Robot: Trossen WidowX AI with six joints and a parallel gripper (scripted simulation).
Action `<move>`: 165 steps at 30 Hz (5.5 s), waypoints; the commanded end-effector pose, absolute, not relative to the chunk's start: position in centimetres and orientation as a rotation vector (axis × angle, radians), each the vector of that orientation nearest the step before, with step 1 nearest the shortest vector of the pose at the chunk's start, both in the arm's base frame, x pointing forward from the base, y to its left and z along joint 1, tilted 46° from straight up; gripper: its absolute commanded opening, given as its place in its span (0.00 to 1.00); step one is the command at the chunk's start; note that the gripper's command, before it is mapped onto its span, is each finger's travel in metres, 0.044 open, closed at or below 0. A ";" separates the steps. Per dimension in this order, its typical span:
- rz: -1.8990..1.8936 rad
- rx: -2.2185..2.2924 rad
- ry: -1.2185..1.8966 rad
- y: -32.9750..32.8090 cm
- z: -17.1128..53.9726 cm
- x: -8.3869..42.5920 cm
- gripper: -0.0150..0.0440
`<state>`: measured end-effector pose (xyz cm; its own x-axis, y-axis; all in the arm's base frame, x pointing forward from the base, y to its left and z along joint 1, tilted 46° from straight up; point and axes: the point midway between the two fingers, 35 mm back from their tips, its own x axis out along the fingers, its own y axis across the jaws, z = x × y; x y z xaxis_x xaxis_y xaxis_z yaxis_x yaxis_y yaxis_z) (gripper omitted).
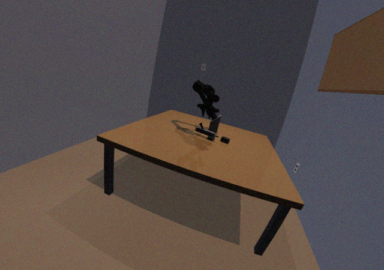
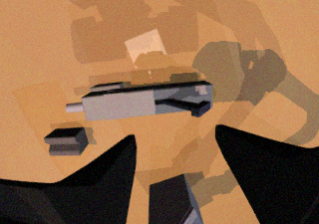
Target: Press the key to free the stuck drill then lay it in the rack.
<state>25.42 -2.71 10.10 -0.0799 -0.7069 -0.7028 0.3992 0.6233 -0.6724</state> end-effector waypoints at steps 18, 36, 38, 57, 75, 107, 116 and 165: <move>0.187 -1.311 1.828 -0.3 -5.8 30.4 1.00; 0.340 -1.420 1.845 -0.2 -7.8 30.4 1.00; 0.340 -1.420 1.845 -0.2 -7.8 30.4 1.00; 0.340 -1.420 1.845 -2.5 -9.2 30.0 1.00; 0.335 -1.415 1.846 -4.4 -10.3 29.5 0.96; 0.338 -1.421 1.846 -3.7 -11.0 30.0 0.25; 0.338 -1.421 1.846 -2.8 -11.8 30.5 0.25; 0.338 -1.421 1.845 -2.9 -12.6 30.7 1.00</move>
